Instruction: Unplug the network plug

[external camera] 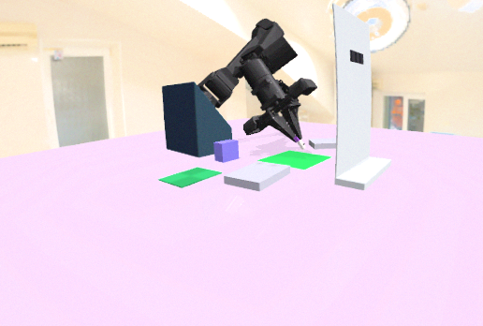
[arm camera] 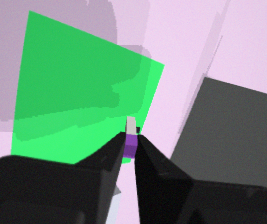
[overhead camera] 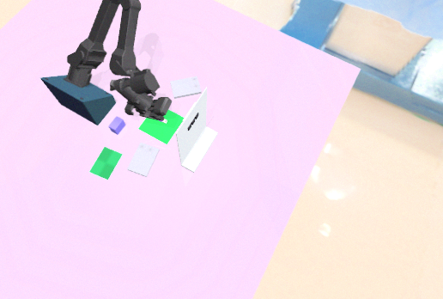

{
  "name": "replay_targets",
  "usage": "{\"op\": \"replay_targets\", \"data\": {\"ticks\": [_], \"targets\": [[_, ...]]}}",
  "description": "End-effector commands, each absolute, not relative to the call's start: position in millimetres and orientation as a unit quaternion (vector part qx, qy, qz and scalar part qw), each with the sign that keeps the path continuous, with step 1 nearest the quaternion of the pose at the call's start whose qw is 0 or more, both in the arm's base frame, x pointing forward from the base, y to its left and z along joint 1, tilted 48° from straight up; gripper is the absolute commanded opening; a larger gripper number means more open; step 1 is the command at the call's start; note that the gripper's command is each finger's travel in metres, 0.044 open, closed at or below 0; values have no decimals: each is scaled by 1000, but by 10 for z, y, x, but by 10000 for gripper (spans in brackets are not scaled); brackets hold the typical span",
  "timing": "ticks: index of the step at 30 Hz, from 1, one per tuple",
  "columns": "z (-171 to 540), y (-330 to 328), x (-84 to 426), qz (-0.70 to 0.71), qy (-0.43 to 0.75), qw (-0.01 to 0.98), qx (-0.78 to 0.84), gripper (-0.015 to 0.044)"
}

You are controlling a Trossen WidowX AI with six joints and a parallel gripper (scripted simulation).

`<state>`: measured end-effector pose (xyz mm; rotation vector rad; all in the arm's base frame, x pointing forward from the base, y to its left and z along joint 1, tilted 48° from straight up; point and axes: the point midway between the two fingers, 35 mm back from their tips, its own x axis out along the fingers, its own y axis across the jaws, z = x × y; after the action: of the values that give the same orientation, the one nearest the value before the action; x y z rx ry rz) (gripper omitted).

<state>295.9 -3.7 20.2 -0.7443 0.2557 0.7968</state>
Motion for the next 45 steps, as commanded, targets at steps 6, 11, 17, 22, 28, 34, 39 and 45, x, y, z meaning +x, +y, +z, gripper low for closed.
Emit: {"op": "replay_targets", "data": {"ticks": [6, 11, 17, 22, 28, 34, 39, 45], "targets": [[128, 46, 2953, 377, 124, 849, -349, 0], [101, 87, 2953, 377, 123, 849, -348, 0], [73, 135, 2952, 376, 122, 850, -348, 0], [71, 143, 2958, 376, 122, 850, -348, 0], [60, 164, 2963, 376, 122, 850, -347, 0], [71, 157, 2964, 377, 120, 849, -350, 0], [71, 157, 2964, 377, 120, 849, -350, 79], [71, 157, 2964, 377, 120, 849, -350, 156]]}}
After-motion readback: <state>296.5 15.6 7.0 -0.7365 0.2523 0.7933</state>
